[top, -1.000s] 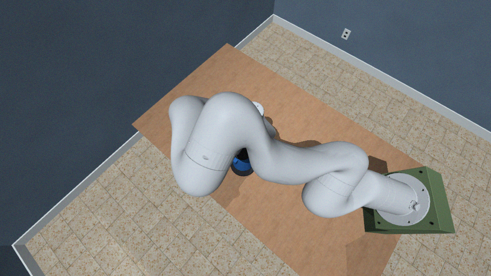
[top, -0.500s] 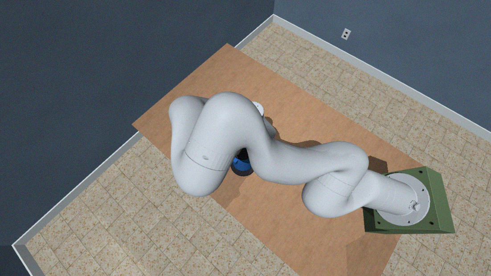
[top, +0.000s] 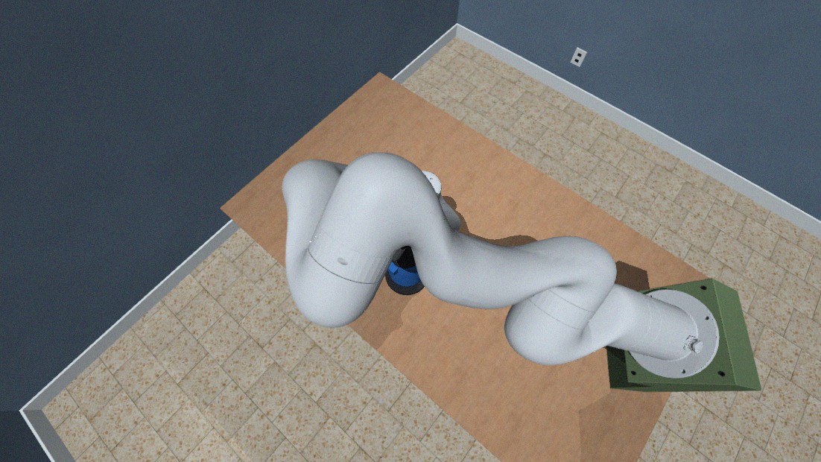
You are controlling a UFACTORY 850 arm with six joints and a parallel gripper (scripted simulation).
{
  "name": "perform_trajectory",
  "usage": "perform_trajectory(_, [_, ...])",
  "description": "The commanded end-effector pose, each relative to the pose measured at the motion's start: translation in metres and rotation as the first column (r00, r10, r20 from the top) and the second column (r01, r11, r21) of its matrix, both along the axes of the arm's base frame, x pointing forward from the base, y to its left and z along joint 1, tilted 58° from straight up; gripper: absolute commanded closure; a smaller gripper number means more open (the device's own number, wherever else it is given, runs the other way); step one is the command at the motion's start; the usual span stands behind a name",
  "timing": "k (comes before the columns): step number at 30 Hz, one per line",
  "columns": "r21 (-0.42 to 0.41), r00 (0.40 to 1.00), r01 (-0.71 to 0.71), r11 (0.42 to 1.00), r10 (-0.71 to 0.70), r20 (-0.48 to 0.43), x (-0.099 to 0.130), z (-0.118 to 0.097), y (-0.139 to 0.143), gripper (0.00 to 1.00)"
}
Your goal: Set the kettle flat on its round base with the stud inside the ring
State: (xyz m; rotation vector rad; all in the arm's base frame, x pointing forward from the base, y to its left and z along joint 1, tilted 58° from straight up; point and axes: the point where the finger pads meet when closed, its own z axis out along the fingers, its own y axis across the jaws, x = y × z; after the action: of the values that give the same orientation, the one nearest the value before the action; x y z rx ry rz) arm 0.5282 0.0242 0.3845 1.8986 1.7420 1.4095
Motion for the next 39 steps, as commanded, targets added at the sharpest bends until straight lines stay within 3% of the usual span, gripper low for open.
perform_trajectory(1, [0.0, 1.0, 0.0, 1.0, 0.0, 0.001, 0.0052, -0.0032, 0.0028, 1.0])
perform_trajectory(39, [0.0, 1.0, 0.0, 1.0, 0.0, 0.001, 0.0123, -0.0082, 0.007, 1.0])
